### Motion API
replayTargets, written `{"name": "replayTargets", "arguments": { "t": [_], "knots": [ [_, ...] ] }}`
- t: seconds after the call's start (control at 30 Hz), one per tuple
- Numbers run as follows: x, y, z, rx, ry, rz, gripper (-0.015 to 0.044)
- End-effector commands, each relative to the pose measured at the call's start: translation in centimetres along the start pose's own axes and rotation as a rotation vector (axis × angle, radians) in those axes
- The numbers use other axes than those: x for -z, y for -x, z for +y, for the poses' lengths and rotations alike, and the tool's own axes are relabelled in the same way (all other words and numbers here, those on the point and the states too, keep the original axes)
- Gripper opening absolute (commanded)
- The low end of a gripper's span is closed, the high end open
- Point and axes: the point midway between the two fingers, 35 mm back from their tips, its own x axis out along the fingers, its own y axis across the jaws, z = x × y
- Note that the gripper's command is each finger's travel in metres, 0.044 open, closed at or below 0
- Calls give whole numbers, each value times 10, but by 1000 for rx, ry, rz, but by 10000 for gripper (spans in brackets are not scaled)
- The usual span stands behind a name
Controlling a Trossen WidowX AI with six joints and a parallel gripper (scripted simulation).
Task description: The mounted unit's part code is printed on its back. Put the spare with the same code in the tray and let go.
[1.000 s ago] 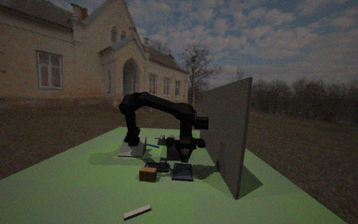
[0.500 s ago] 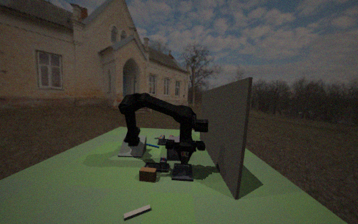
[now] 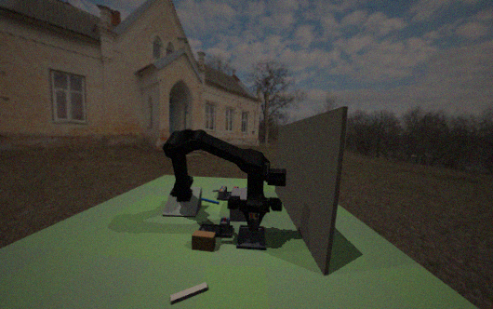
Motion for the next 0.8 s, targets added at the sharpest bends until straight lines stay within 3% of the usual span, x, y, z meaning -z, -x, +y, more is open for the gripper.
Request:
{"name": "replayTargets", "arguments": {
  "t": [0.0,0.77],
  "knots": [
    [2,-5,-2,5,7,5,0],
    [1,-23,-5,5,7,1,0]
  ]
}}
